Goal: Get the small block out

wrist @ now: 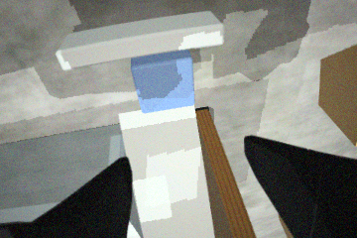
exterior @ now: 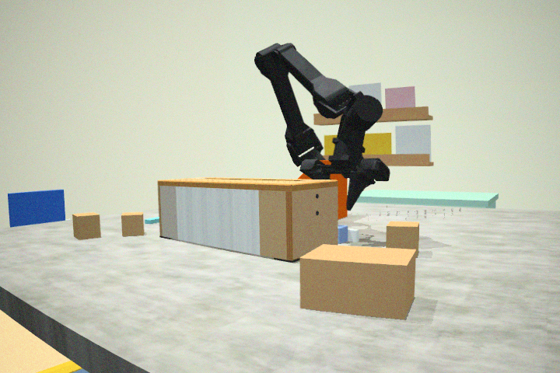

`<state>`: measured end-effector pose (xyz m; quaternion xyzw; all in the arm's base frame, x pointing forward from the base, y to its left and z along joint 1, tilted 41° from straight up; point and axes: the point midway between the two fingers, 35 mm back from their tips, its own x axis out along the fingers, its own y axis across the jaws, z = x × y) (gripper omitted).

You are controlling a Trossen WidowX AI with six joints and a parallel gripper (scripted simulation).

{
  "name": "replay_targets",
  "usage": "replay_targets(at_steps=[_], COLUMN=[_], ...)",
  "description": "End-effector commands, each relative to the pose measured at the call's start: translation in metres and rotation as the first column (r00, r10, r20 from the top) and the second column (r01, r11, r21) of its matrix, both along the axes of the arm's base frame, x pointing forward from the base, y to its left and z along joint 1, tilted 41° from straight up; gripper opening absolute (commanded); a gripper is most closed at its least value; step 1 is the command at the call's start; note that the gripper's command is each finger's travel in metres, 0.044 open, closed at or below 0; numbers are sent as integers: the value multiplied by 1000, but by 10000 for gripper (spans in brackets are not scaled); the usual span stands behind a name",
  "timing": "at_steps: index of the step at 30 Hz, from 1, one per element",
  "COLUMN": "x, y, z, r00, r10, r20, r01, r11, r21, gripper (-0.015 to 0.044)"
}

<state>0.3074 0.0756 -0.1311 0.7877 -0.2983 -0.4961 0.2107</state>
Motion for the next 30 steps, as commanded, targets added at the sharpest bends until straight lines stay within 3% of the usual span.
replay_targets(at_steps=[1, 30], x=[-1, -5], y=[-6, -38], z=[-5, -39], r00=[1000, 1000], r10=[1, 1], r20=[-3, -2], r01=[-1, -1], r11=[1000, 1000], r21=[-5, -8], gripper=[285, 285])
